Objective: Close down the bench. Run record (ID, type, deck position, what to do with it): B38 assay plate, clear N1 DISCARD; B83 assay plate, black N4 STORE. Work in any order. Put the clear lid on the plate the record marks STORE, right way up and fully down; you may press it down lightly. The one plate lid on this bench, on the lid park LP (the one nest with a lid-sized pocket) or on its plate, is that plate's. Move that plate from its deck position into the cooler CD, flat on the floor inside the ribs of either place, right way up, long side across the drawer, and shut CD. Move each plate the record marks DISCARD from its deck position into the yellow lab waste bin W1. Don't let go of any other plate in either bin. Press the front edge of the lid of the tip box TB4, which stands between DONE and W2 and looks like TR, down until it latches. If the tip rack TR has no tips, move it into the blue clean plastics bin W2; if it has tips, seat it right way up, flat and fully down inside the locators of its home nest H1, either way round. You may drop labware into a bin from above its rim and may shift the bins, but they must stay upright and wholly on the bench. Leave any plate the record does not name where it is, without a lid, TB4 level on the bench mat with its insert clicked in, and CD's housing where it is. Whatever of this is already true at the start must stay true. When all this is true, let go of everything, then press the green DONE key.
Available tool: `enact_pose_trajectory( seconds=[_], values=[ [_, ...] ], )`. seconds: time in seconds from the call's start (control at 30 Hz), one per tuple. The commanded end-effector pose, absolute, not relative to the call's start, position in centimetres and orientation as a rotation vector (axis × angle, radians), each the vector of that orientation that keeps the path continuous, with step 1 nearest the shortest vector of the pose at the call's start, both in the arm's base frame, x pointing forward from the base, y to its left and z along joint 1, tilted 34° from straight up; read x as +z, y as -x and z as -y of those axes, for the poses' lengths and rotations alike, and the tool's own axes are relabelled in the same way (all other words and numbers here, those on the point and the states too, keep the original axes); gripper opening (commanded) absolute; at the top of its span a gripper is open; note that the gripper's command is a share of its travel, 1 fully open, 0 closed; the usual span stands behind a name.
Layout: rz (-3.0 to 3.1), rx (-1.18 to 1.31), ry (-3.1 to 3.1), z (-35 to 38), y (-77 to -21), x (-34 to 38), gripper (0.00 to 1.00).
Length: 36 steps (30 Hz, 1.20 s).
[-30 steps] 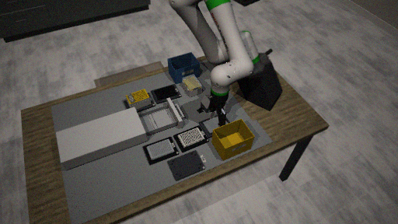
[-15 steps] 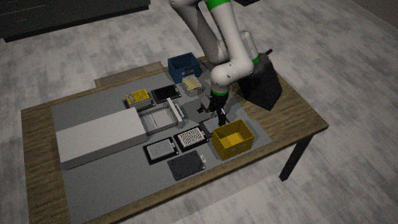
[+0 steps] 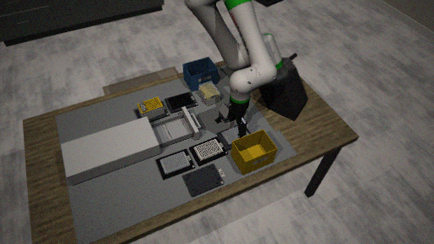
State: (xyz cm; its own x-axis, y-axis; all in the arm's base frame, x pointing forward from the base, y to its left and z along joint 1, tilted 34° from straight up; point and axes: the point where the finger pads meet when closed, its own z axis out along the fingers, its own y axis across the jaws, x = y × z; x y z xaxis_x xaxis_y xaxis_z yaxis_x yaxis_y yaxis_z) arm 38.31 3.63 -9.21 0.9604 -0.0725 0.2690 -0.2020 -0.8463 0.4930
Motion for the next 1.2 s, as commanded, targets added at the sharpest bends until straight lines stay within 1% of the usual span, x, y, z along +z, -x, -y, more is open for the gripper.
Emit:
enact_pose_trajectory(
  seconds=[0.0,1.17],
  values=[
    [0.194,0.326,-2.572,-3.7,-38.3,-9.2,0.00],
    [0.194,0.326,-2.572,-5.2,-37.7,-6.8,0.00]
  ],
)
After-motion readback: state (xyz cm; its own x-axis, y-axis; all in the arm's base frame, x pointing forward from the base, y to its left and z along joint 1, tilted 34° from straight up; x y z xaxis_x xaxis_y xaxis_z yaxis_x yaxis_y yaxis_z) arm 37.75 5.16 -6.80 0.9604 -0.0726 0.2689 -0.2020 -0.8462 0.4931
